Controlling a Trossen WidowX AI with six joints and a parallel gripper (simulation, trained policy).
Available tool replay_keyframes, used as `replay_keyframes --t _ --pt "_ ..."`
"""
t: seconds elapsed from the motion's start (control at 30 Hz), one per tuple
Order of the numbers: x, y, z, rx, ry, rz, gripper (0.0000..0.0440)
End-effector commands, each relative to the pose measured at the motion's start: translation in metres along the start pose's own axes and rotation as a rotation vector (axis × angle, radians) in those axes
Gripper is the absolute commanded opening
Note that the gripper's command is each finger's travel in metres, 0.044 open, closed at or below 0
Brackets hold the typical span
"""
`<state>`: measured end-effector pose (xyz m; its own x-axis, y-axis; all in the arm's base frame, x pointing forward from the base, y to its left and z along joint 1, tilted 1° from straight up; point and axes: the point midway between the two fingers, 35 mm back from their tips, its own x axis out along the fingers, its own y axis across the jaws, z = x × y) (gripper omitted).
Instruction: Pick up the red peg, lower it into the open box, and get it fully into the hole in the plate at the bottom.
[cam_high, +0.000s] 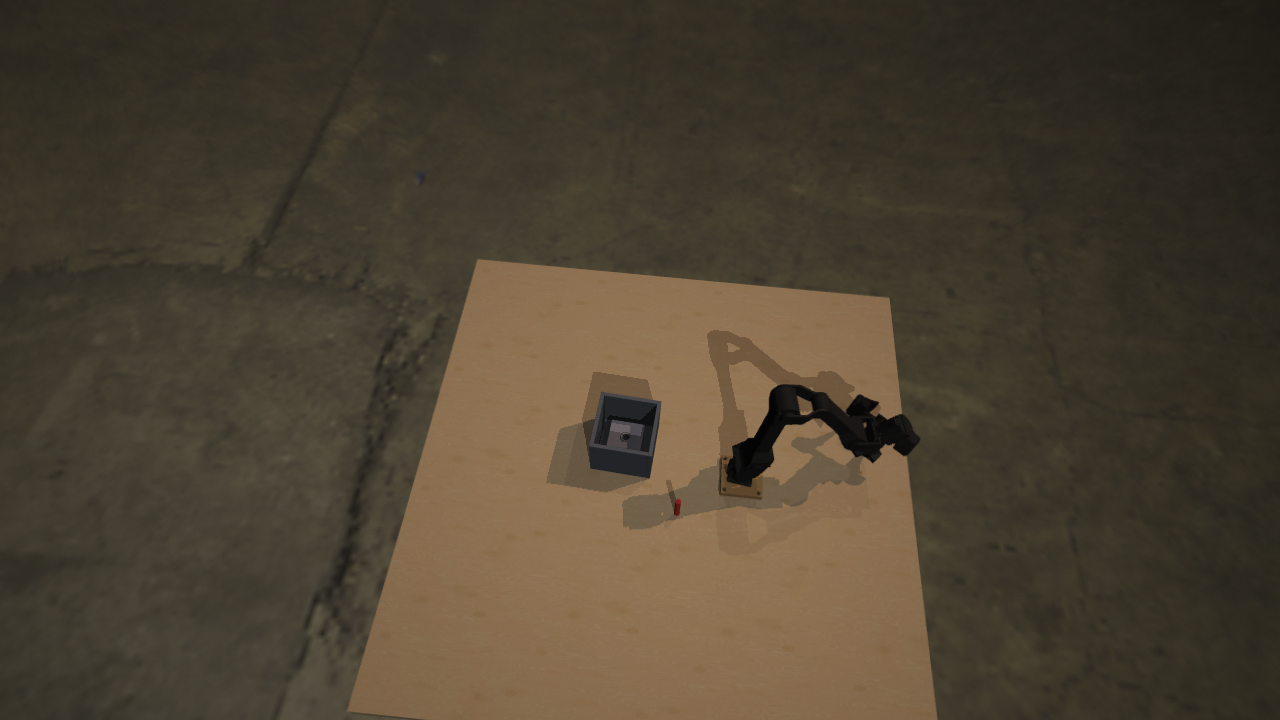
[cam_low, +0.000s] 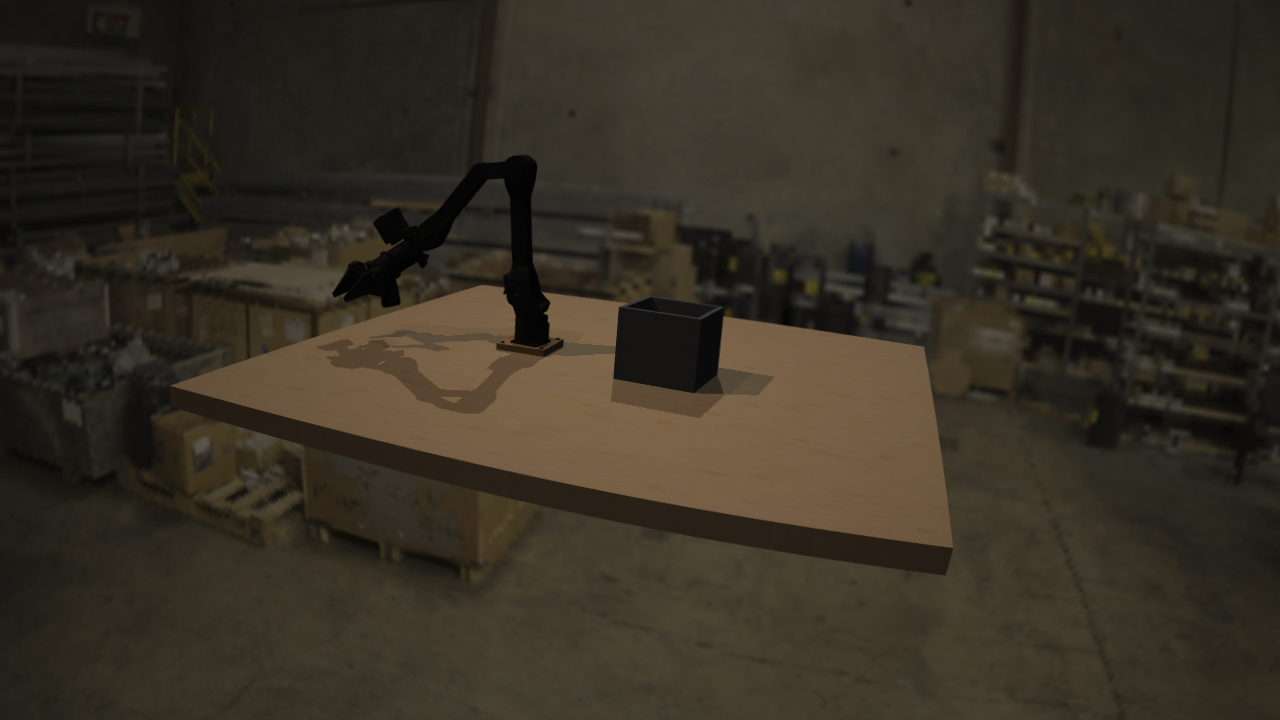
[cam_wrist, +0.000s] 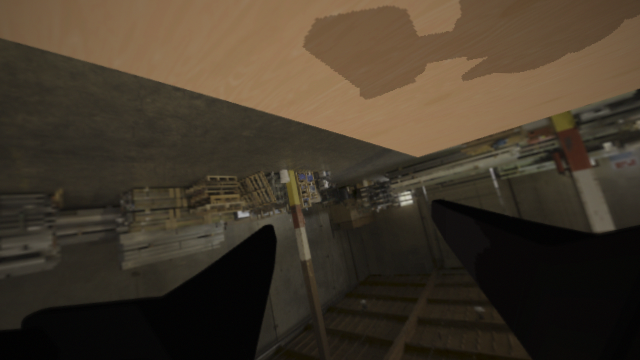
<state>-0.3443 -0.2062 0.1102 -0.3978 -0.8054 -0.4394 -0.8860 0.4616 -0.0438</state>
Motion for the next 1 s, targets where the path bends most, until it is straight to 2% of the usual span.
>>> replay_keyframes --t 0.0,0.03,0.27,0.57,0.77,0.97 --pt "0.002 -0.001 0.0 -0.007 -0.003 -0.004 0.0424" --pt "0.004 -0.004 -0.001 -0.015 -0.005 -0.012 0.044" --pt "0.028 -0.041 -0.027 -0.126 0.002 -0.109 0.044" --pt "0.051 -0.12 -0.082 -0.31 0.041 -0.284 0.044" --pt "0.052 -0.182 -0.117 -0.428 0.081 -0.405 0.044" --pt "0.041 -0.247 -0.147 -0.538 0.133 -0.524 0.044"
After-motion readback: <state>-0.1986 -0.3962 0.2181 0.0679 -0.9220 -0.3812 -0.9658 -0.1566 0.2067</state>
